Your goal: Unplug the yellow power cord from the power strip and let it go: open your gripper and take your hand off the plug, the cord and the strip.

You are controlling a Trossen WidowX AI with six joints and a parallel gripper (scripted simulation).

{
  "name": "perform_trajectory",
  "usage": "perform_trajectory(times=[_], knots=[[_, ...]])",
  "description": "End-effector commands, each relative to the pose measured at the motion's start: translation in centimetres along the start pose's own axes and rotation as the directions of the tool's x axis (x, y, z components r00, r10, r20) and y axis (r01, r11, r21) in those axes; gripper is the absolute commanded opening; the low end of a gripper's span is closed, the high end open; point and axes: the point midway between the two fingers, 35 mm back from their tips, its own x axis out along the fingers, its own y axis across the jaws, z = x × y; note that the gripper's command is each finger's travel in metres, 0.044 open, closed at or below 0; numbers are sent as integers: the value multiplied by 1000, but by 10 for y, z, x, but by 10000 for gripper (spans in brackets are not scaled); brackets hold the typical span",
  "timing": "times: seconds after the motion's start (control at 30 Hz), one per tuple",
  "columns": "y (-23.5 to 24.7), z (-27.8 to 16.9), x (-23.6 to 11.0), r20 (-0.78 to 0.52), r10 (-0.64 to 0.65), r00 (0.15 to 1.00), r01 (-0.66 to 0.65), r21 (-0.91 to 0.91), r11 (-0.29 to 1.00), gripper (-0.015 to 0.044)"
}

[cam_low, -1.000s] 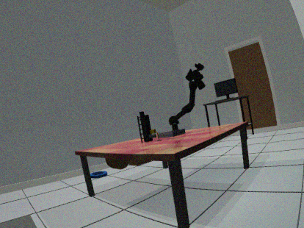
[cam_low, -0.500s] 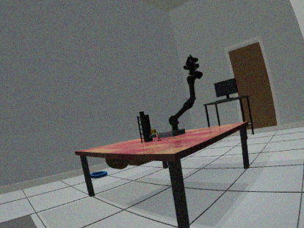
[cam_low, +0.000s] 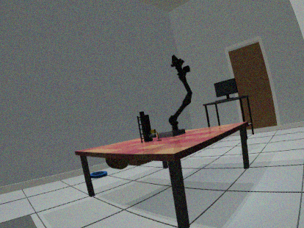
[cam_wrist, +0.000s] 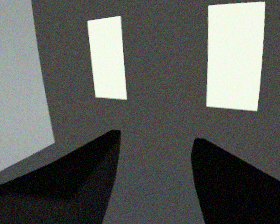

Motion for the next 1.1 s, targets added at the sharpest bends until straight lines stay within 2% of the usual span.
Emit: perform_trajectory(times=[0.0,0.27,0.57,0.83,1.07], knots=[[-6,-59,4,-102,2,995,5,72,997,160],[19,-183,6,-311,104,945,-31,232,972,160],[109,-296,-7,-470,347,812,-149,407,901,160],[228,-353,-38,-497,621,606,-324,558,764,160],[343,-362,-87,-418,838,350,-515,662,545,160]])
